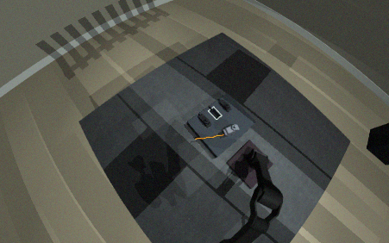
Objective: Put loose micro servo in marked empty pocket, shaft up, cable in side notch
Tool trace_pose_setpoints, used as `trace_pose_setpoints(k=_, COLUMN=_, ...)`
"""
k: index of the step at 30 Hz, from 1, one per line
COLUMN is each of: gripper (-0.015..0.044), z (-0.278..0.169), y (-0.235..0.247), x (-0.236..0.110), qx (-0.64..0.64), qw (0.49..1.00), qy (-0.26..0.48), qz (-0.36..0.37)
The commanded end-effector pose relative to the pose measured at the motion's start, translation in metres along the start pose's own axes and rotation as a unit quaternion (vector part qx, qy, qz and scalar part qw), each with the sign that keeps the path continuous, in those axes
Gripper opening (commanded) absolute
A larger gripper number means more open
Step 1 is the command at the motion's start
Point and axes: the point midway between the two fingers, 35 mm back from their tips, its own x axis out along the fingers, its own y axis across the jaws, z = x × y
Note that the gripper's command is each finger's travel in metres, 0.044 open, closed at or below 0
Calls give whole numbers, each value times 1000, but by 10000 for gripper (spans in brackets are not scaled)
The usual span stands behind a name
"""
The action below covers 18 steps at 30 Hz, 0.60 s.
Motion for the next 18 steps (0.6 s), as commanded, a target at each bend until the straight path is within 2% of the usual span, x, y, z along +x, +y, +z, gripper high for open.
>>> trace_pose_setpoints(k=1, gripper=426, z=0, y=0, x=1, qx=-1, qw=1000, qy=0, qz=0)
trace_pose_setpoints(k=2, gripper=440, z=-1, y=-1, x=4, qx=-4, qw=1000, qy=0, qz=-1)
trace_pose_setpoints(k=11, gripper=440, z=-11, y=-14, x=42, qx=-30, qw=999, qy=1, qz=-11)
trace_pose_setpoints(k=18, gripper=440, z=-34, y=-27, x=93, qx=-81, qw=997, qy=12, qz=-11)
